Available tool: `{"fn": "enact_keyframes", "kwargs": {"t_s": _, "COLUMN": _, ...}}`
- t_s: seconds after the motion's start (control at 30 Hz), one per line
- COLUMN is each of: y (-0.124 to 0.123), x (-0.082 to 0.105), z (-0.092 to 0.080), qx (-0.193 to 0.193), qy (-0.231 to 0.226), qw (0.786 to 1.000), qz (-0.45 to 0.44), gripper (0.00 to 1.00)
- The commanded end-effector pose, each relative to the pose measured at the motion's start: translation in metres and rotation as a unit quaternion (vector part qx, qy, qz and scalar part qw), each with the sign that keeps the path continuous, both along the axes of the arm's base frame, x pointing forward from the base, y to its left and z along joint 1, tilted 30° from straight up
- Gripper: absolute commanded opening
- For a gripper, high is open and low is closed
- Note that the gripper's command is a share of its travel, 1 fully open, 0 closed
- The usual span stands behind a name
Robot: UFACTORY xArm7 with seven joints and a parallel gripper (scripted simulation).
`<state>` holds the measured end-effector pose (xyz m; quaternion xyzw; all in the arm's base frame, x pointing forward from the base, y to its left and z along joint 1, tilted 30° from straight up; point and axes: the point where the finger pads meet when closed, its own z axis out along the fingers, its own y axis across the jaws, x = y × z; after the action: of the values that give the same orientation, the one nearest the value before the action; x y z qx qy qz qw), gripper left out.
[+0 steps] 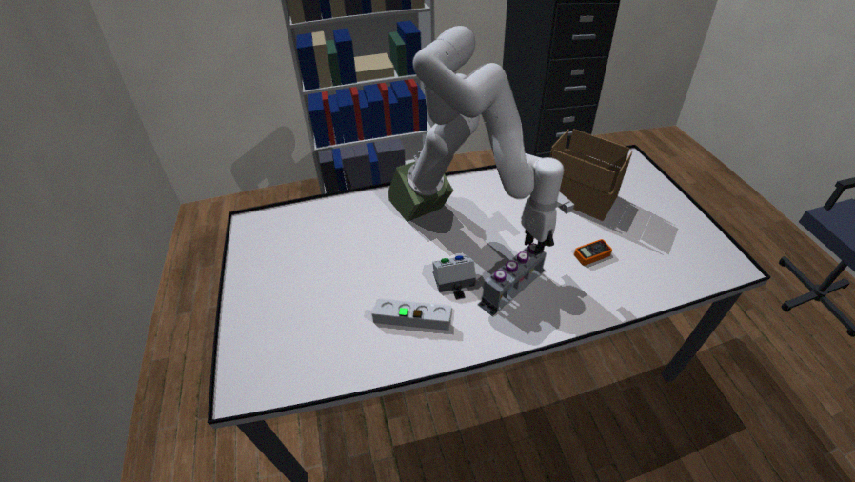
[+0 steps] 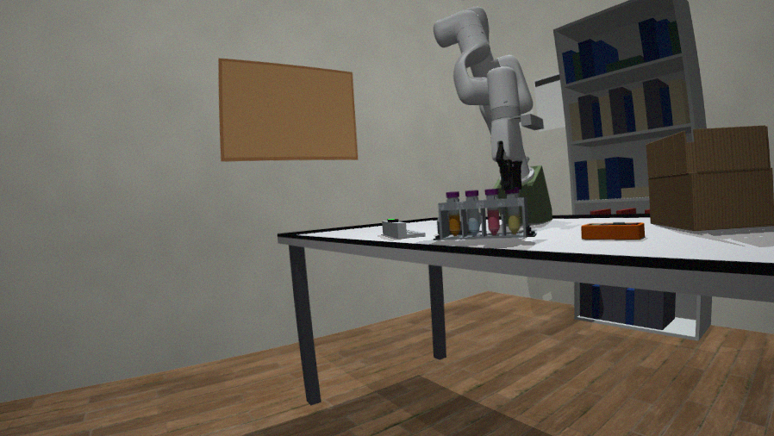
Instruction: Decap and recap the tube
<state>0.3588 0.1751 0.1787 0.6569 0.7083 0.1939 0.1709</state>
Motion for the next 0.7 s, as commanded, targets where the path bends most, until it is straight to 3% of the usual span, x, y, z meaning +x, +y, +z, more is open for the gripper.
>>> {"fn": "enact_keyframes", "kwargs": {"t_s": 0.0, "y": 0.000, "x": -0.005, "z": 0.011, "qx": 0.001, "qy": -0.002, "qw": 1.000, "qz": 0.001, "gripper": 0.46}}
{"fn": "enact_keyframes", "kwargs": {"t_s": 0.43, "y": -0.001, "x": -0.018, "z": 0.035, "qx": 0.001, "qy": -0.002, "qw": 1.000, "qz": 0.001, "gripper": 0.46}}
{"fn": "enact_keyframes", "kwargs": {"t_s": 0.57, "y": -0.033, "x": -0.009, "z": 0.039, "qx": -0.077, "qy": -0.010, "qw": 0.988, "qz": 0.135, "gripper": 0.46}}
{"fn": "enact_keyframes", "kwargs": {"t_s": 0.67, "y": -0.037, "x": -0.008, "z": 0.039, "qx": -0.086, "qy": -0.011, "qw": 0.985, "qz": 0.151, "gripper": 0.46}}
